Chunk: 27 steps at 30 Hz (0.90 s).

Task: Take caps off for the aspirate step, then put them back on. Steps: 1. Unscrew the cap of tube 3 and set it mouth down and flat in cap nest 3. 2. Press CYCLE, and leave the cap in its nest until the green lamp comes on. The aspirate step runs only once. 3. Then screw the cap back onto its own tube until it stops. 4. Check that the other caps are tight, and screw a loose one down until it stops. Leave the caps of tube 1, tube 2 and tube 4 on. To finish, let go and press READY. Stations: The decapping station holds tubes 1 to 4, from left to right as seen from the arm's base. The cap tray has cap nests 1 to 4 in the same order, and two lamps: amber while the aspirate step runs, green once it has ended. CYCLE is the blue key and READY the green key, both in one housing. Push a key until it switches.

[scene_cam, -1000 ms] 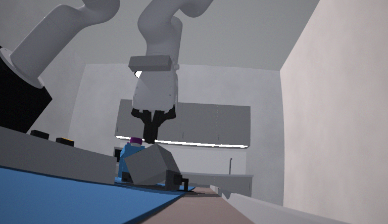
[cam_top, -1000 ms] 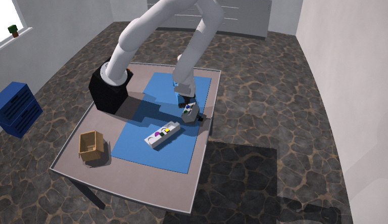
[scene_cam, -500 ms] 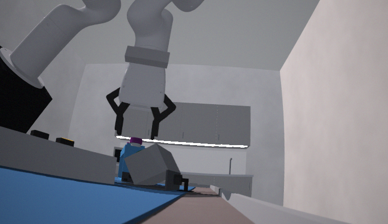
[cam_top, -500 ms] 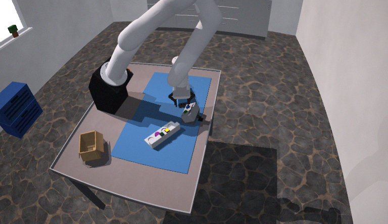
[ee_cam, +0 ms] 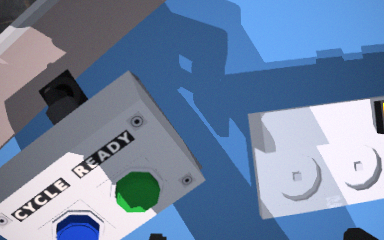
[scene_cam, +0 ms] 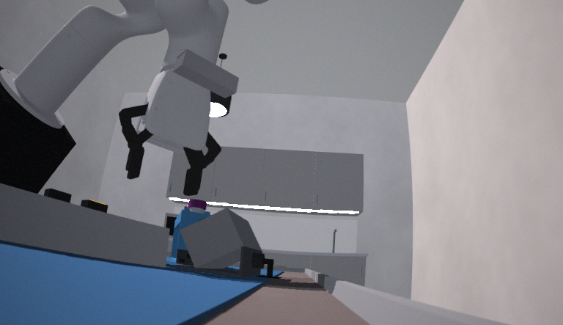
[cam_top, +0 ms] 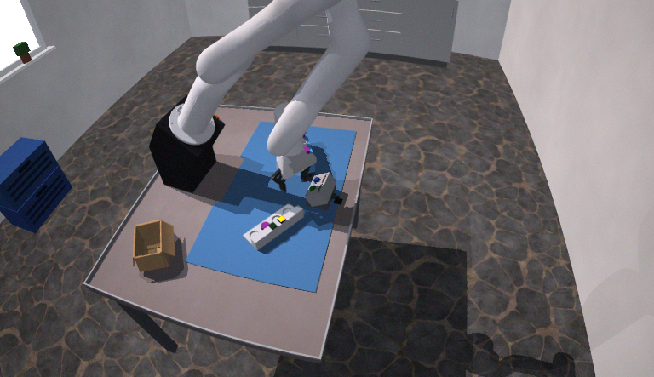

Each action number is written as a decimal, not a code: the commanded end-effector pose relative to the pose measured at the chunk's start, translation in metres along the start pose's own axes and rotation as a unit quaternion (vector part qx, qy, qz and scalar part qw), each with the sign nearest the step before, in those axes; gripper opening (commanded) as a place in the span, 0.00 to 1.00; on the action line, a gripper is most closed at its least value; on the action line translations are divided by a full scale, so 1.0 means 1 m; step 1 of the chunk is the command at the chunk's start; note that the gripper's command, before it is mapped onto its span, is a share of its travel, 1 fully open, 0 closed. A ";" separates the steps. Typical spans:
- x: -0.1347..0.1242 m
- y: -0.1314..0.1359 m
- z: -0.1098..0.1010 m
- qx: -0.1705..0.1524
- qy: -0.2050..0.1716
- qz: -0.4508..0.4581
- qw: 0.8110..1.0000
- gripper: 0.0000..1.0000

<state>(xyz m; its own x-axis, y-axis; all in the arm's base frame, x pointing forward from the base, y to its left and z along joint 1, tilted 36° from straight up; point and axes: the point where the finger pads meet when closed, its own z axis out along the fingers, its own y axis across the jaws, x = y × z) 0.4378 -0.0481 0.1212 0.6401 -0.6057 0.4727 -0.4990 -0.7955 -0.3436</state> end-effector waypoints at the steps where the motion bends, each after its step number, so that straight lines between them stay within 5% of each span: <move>1: 0.003 0.028 0.002 -0.003 0.009 -0.065 0.998 1.00; 27: 0.009 0.166 0.010 -0.003 0.009 -0.065 0.998 1.00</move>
<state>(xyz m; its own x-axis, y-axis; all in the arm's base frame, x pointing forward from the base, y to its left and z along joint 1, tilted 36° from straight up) 0.3762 -0.1641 0.0699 0.6875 -0.4994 0.5272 -0.4225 -0.8655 -0.2690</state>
